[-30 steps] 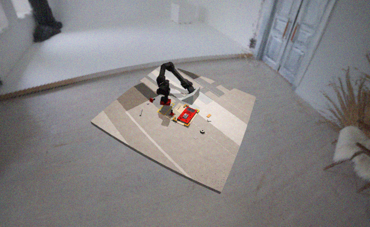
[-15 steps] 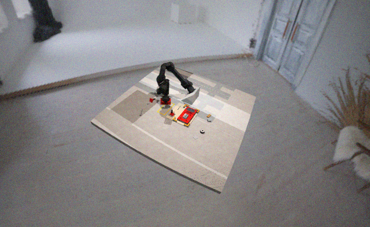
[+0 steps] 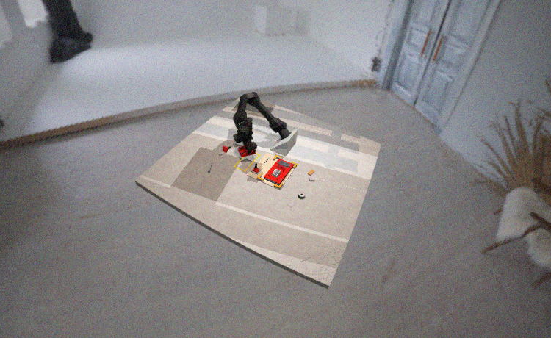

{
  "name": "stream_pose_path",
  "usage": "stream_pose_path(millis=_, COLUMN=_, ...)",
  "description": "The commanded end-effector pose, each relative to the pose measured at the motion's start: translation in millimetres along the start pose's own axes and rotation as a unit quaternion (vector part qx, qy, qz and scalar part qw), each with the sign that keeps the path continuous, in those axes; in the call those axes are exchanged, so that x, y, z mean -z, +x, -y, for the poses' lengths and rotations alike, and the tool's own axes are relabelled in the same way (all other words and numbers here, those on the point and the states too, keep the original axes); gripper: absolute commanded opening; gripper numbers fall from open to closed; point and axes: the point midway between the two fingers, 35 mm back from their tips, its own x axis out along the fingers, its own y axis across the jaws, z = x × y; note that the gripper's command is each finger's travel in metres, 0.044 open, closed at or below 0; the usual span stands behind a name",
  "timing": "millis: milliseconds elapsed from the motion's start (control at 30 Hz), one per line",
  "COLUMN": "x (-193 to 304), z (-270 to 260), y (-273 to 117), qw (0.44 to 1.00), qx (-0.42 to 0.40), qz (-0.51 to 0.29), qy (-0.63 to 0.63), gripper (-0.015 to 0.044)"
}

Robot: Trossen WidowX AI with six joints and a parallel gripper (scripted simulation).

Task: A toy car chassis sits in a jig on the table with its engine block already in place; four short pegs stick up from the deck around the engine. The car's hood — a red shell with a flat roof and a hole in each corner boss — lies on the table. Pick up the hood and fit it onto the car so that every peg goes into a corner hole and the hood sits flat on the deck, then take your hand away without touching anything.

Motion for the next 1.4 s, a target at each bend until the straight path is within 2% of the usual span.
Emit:
stream_pose_path(millis=0, x=0.9, z=1.1, y=-1.3, qw=0.998, qx=-0.001, qz=0.0, qy=-0.06, gripper=0.0)
stream_pose_path(millis=600, x=3.5, z=2.0, y=-2.2, qw=0.961, qx=-0.001, qz=0.0, qy=-0.277, gripper=0.0)
stream_pose_path(millis=1367, x=6.4, z=3.1, y=-3.2, qw=0.862, qx=-0.001, qz=-0.001, qy=-0.507, gripper=0.0)
